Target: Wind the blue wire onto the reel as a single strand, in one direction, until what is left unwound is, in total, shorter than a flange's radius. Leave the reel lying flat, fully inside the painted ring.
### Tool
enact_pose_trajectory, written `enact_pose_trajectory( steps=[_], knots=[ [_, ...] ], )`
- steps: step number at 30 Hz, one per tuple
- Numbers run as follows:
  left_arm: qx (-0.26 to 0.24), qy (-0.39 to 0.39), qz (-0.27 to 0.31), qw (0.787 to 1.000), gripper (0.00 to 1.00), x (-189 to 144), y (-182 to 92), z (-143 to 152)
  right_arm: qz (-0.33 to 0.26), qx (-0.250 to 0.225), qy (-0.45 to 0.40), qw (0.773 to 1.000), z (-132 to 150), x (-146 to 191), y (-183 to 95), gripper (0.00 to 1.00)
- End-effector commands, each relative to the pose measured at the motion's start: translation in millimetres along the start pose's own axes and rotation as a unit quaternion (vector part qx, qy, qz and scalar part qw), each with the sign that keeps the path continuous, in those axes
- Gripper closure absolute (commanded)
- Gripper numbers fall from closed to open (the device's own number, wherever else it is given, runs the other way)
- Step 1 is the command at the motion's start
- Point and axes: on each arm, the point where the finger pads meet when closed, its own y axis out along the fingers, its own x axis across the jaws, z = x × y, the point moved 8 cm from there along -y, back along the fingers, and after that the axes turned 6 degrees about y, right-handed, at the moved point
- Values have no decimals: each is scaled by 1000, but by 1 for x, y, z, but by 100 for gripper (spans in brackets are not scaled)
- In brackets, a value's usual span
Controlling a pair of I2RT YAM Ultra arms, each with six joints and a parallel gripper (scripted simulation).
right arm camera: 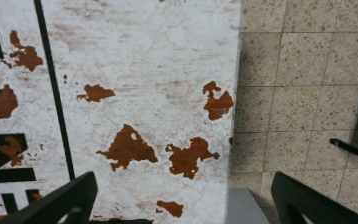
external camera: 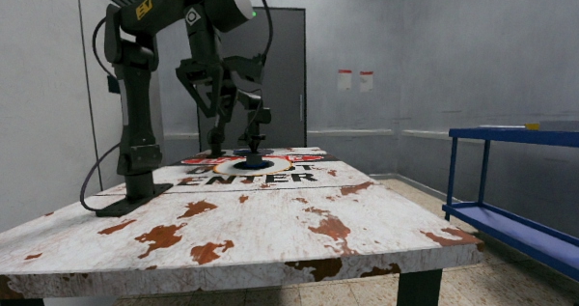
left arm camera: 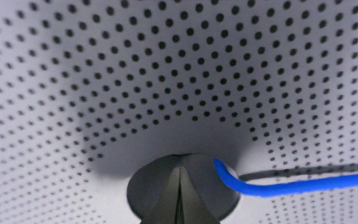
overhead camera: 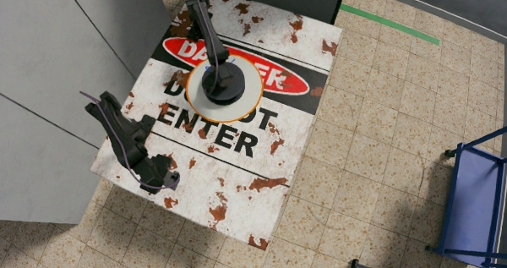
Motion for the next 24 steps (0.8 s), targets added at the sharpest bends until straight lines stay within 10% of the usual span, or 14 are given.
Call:
enact_pose_trajectory(
  steps=[1,24],
  knots=[
    [-12,0,-17,1000,100,1,-3,1,5,-4,2,1000,4,3,-8,0],
    [-12,0,-17,1000,100,-2,-2,1,5,-4,2,1000,4,3,-8,0]
  ],
)
